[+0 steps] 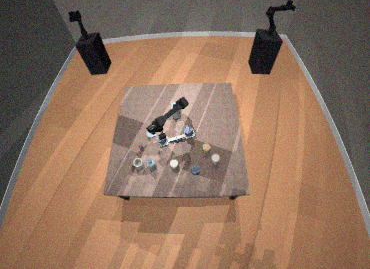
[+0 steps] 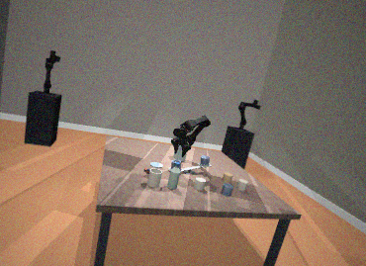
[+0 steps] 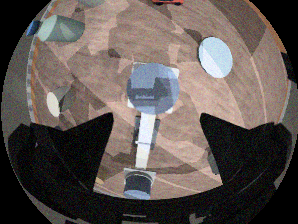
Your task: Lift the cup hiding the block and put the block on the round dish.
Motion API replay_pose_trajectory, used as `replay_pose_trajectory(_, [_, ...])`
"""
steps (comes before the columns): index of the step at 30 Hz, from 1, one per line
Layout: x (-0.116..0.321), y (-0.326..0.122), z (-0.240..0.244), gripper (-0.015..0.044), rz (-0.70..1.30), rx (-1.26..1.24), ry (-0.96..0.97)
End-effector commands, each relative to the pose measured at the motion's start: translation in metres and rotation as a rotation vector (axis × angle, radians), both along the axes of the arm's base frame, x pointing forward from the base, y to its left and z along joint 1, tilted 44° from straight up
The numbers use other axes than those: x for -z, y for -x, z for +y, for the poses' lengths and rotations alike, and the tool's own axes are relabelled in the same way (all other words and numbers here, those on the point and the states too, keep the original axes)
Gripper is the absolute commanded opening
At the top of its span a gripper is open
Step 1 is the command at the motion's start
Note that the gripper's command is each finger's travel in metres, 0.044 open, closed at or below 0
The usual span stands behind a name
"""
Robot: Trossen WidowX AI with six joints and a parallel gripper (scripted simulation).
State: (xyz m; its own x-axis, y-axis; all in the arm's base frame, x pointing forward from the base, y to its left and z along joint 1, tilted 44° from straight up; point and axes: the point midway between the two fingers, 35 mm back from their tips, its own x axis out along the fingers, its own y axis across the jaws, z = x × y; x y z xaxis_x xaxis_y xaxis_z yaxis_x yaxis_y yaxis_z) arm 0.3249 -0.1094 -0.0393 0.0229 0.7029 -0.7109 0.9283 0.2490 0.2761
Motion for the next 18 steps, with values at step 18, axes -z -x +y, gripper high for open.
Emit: replay_pose_trajectory(18, [0.028, -0.012, 0.018, 0.0440, 0.126, 0.060, 0.030])
